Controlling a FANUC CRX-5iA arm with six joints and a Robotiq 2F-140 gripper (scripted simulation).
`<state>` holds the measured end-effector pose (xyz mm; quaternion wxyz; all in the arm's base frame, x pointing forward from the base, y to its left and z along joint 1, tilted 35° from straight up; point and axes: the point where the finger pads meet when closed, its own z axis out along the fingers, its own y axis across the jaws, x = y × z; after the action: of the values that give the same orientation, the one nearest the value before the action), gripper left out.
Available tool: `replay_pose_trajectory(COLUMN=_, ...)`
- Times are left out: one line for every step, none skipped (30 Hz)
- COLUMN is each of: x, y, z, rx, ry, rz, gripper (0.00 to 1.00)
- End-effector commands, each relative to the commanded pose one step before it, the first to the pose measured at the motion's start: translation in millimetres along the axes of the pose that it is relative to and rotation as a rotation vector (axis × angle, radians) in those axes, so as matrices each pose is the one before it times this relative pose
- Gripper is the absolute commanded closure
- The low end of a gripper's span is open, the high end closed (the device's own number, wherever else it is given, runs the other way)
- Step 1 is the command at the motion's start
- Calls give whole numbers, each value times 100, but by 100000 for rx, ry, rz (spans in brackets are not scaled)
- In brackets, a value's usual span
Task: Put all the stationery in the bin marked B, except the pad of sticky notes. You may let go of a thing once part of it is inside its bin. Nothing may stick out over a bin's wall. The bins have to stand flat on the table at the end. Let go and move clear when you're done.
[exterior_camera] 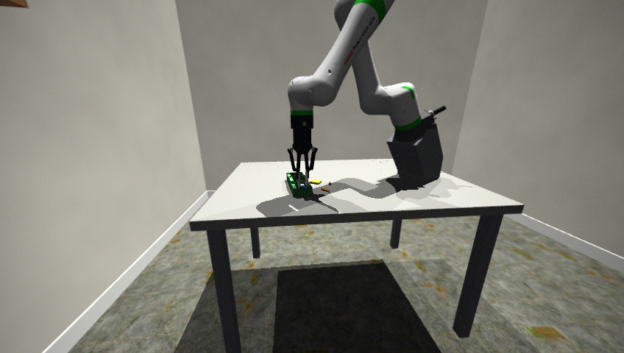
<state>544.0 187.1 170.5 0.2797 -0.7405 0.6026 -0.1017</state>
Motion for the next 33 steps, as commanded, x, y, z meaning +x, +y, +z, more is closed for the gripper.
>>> replay_pose_trajectory(x=0, y=-18, z=-443, rx=30, ry=6, rz=0, gripper=82)
replay_pose_trajectory(x=0, y=0, z=-133, rx=0, ry=0, rz=0, gripper=82)
replay_pose_trajectory(x=0, y=0, z=-133, rx=0, ry=0, rz=0, gripper=82)
replay_pose_trajectory(x=0, y=0, z=-133, rx=0, ry=0, rz=0, gripper=82)
replay_pose_trajectory(x=0, y=0, z=-133, rx=0, ry=0, rz=0, gripper=82)
replay_pose_trajectory(x=0, y=0, z=-133, rx=0, ry=0, rz=0, gripper=82)
replay_pose_trajectory(x=0, y=0, z=-133, rx=0, ry=0, rz=0, gripper=82)
replay_pose_trajectory(x=0, y=0, z=-133, rx=0, ry=0, rz=0, gripper=82)
replay_pose_trajectory(x=0, y=0, z=-133, rx=0, ry=0, rz=0, gripper=82)
replay_pose_trajectory(x=0, y=0, z=-133, rx=0, ry=0, rz=0, gripper=82)
replay_pose_trajectory(x=0, y=0, z=-133, rx=0, ry=0, rz=0, gripper=82)
replay_pose_trajectory(x=0, y=0, z=-133, rx=0, ry=0, rz=0, gripper=82)
replay_pose_trajectory(x=0, y=0, z=0, rx=0, ry=0, rz=0, gripper=82)
replay_pose_trajectory(x=0, y=0, z=0, rx=0, ry=0, rz=0, gripper=82)
replay_pose_trajectory(x=0, y=0, z=-500, rx=0, ry=0, rz=0, gripper=82)
replay_pose_trajectory(x=0, y=0, z=-500, rx=0, ry=0, rz=0, gripper=82)
replay_pose_trajectory(x=0, y=0, z=-373, rx=0, ry=0, rz=0, gripper=82)
replay_pose_trajectory(x=0, y=0, z=0, rx=0, ry=0, rz=0, gripper=82)
replay_pose_trajectory(x=0, y=0, z=0, rx=0, ry=0, rz=0, gripper=82)
replay_pose_trajectory(x=0, y=0, z=0, rx=0, ry=0, rz=0, gripper=82)
replay_pose_trajectory(x=0, y=0, z=0, rx=0, ry=0, rz=0, gripper=82)
replay_pose_trajectory(x=37, y=27, z=0, rx=0, ry=0, rz=0, gripper=82)
replay_pose_trajectory(x=0, y=0, z=0, rx=0, ry=0, rz=0, gripper=82)
replay_pose_trajectory(x=0, y=0, z=0, rx=0, ry=0, rz=0, gripper=82)
replay_pose_trajectory(x=0, y=0, z=-400, rx=0, ry=0, rz=0, gripper=0)
replay_pose_trajectory(x=0, y=0, z=-400, rx=0, ry=0, rz=0, gripper=0)
replay_pose_trajectory(x=0, y=0, z=-400, rx=0, ry=0, rz=0, gripper=0)
replay_pose_trajectory(x=0, y=0, z=-400, rx=0, ry=0, rz=0, gripper=0)
replay_pose_trajectory(x=0, y=0, z=-400, rx=0, ry=0, rz=0, gripper=0)
replay_pose_trajectory(x=0, y=0, z=0, rx=0, ry=0, rz=0, gripper=0)
replay_pose_trajectory(x=0, y=0, z=0, rx=0, ry=0, rz=0, gripper=0)
replay_pose_trajectory(x=0, y=0, z=-400, rx=0, ry=0, rz=0, gripper=0)
replay_pose_trajectory(x=0, y=0, z=-400, rx=0, ry=0, rz=0, gripper=0)
